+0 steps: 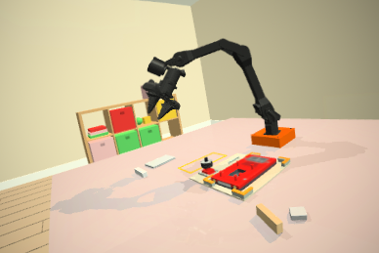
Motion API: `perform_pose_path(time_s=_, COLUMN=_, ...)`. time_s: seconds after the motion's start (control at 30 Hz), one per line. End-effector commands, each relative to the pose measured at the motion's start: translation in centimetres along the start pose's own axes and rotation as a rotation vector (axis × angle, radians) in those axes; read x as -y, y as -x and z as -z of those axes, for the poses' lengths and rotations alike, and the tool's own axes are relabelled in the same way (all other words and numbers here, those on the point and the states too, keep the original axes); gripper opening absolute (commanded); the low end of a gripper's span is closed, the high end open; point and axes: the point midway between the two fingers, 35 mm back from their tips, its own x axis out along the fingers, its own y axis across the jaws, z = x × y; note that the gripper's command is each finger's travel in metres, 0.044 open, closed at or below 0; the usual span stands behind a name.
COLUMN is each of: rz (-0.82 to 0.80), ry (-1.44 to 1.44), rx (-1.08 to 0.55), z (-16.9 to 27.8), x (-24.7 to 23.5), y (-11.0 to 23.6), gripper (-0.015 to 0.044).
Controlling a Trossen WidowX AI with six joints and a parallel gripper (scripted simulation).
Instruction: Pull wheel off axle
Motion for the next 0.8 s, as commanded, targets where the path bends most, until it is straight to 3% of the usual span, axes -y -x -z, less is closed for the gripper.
perform_pose_path(time_s=0.0, rz=0.115, ry=-0.092, rx=-0.117, z=5.6, x=-0.6, y=-2.4, gripper=0.03)
perform_pose_path(time_s=0.17, rz=0.327, ry=-0.231, rx=-0.216, z=13.3, x=-0.8, y=-4.1, gripper=0.03)
perform_pose_path(time_s=0.33, rz=0.592, ry=-0.351, rx=-0.213, z=20.9, x=0.1, y=-4.1, gripper=0.03)
perform_pose_path(time_s=0.77, rz=0.627, ry=-0.362, rx=-0.204, z=21.9, x=0.9, y=-3.5, gripper=0.03)
